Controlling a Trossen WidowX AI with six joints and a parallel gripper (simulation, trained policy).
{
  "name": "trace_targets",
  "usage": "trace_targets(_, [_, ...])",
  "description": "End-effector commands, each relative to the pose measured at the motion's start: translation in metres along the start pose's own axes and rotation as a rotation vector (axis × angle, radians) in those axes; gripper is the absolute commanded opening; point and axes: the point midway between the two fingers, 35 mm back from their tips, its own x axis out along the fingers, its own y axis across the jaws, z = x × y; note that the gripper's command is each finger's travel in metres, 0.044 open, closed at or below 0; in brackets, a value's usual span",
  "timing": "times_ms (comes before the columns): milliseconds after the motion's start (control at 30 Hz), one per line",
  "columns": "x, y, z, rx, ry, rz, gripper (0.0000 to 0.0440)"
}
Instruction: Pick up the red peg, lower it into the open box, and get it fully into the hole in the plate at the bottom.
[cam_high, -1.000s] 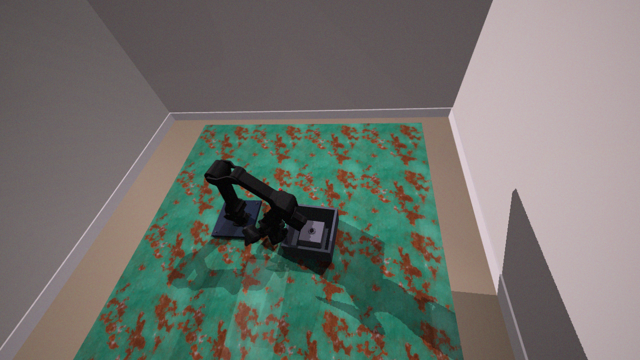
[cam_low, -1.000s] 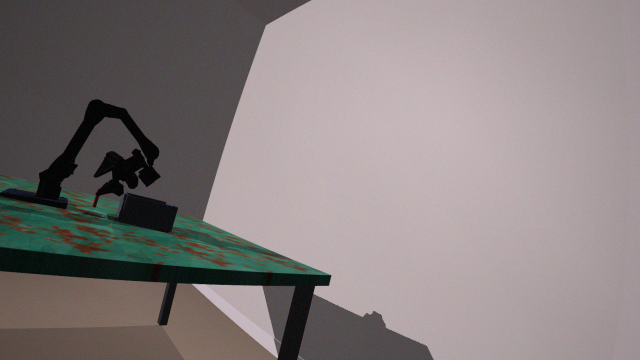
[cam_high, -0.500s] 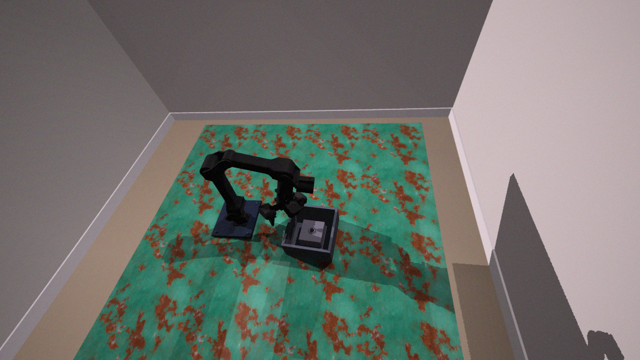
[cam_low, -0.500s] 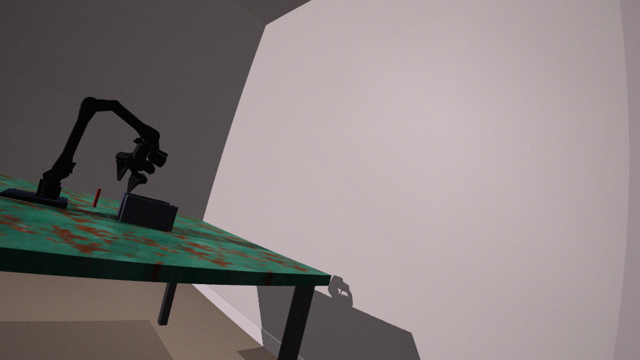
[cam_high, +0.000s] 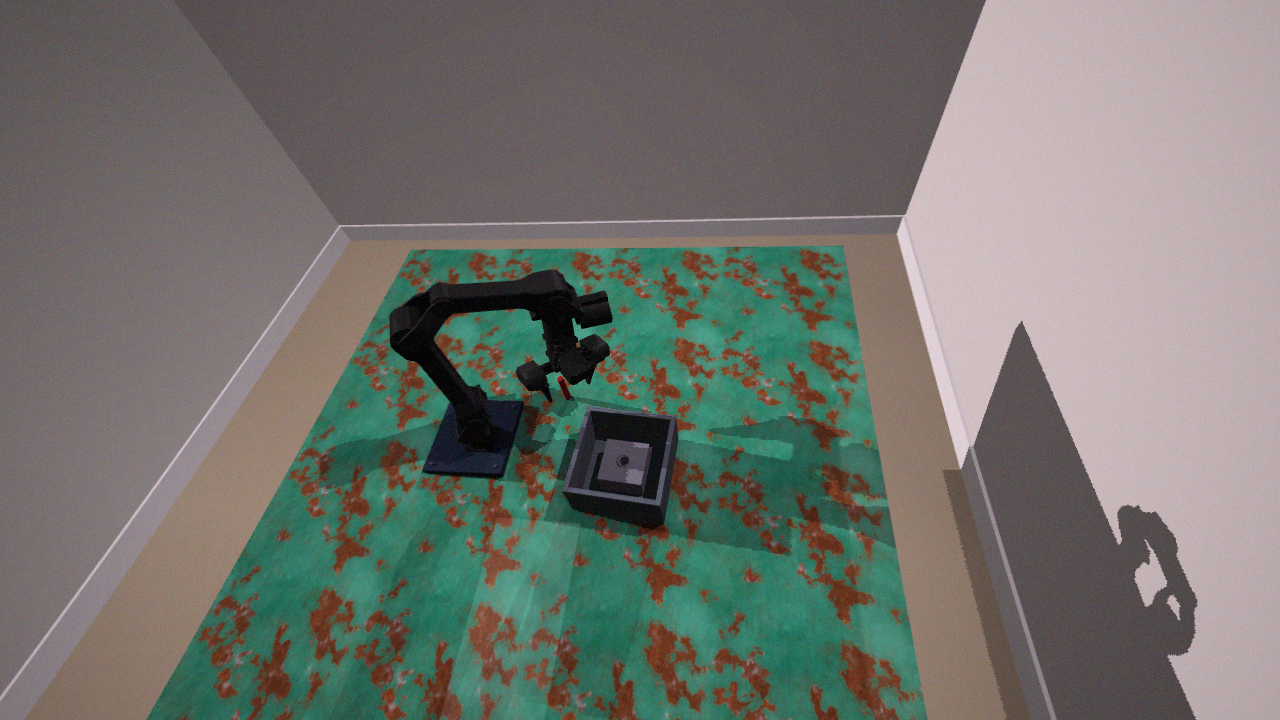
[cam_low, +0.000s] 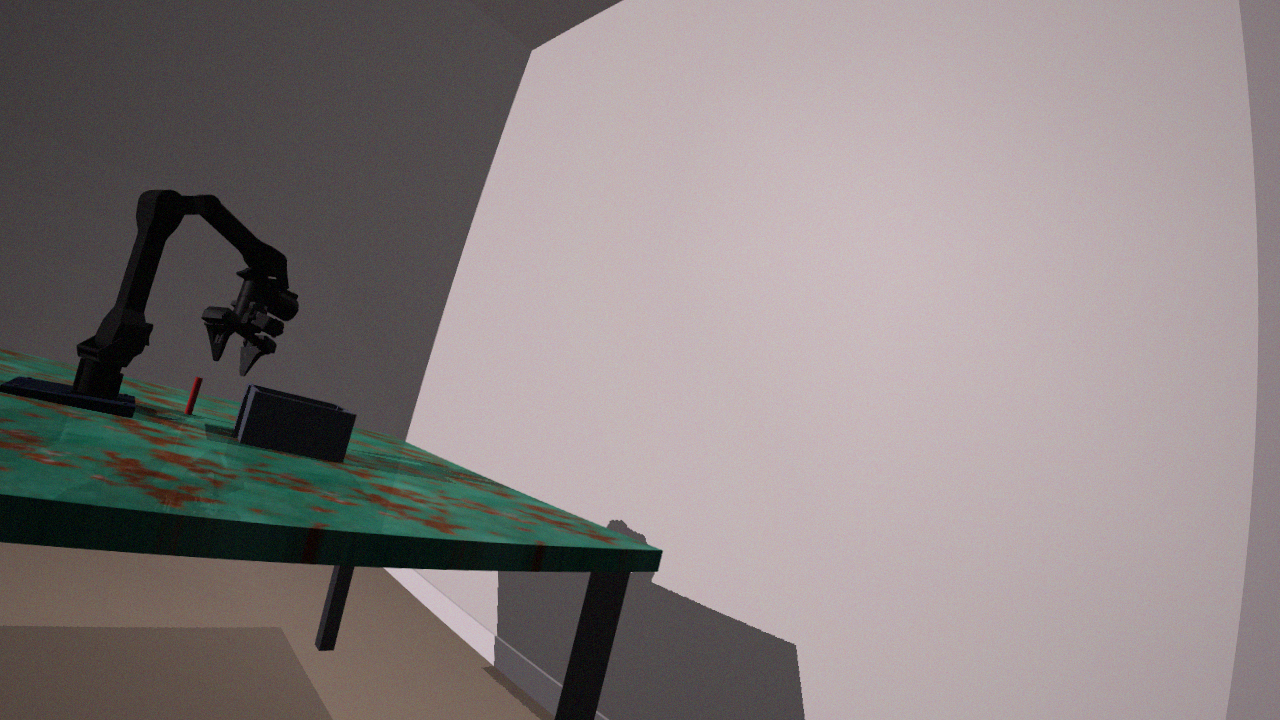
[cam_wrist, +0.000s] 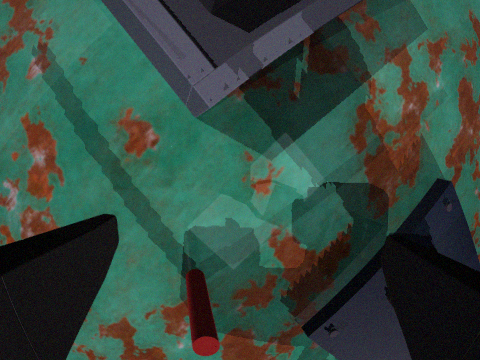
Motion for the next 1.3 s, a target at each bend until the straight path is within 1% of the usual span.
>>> trace_targets(0, [0.005,0.005,-0.026,0.022,0.024,0.023,0.0440])
trace_targets(200, [0.022,0.014,-0.054,0.035,0.033,0.057,0.0440])
trace_targets(433, [0.051,0.025,-0.072,0.039,0.015,0.098,0.0435])
trace_targets(600, [0.069,0.030,-0.078,0.028,-0.004,0.124,0.0421])
trace_targets(667, [0.075,0.031,-0.080,0.018,-0.009,0.126,0.0407])
trace_targets(733, [0.081,0.031,-0.081,0.006,-0.009,0.123,0.0374])
trace_targets(900, [0.094,0.029,-0.084,-0.010,0.003,0.096,0.0243])
trace_targets(1133, [0.100,0.029,-0.084,-0.012,0.018,0.063,0.0061])
trace_targets(1233, [0.102,0.029,-0.084,-0.013,0.020,0.046,0.0003])
trace_targets(1267, [0.098,0.028,-0.080,-0.014,0.007,0.046,0.0000])
